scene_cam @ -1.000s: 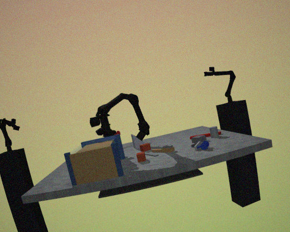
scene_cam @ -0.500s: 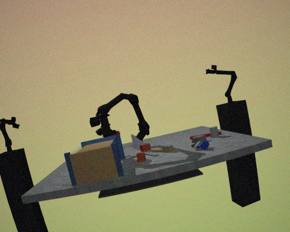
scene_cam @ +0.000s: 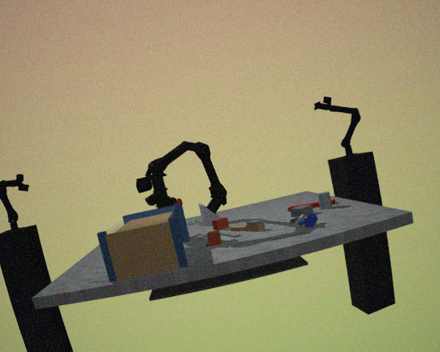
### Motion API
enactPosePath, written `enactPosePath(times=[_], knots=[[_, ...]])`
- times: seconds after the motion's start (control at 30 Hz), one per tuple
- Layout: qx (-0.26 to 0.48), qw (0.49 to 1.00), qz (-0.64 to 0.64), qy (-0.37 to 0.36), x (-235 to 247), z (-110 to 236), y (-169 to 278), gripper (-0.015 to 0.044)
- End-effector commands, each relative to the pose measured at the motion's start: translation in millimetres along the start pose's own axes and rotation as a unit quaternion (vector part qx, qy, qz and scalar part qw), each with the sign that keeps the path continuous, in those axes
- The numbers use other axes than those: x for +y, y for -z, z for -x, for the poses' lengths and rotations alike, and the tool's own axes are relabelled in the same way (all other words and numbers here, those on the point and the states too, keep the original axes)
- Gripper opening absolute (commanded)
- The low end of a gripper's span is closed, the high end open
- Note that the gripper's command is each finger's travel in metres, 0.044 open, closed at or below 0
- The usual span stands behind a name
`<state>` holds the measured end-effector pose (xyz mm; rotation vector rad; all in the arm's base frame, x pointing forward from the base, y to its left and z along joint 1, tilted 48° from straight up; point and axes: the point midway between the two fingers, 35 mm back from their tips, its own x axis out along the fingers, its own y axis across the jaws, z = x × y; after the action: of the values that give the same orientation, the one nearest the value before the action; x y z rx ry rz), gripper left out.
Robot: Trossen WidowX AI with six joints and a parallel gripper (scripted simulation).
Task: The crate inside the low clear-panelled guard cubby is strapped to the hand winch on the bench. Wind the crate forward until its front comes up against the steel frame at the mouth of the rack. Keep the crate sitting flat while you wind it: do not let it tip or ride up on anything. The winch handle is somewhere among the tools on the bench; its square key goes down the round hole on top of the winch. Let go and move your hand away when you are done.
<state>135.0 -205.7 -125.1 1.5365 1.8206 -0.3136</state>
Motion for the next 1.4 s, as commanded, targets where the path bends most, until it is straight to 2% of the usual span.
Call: enactPosePath(times=[0.0,1.37], knots=[[0.002,1.000,-0.021,0.002,1.7,-3.9,-0.5,0.0000],[0.002,1.000,-0.027,0.001,1.9,-4.1,-0.4,0.0000]])
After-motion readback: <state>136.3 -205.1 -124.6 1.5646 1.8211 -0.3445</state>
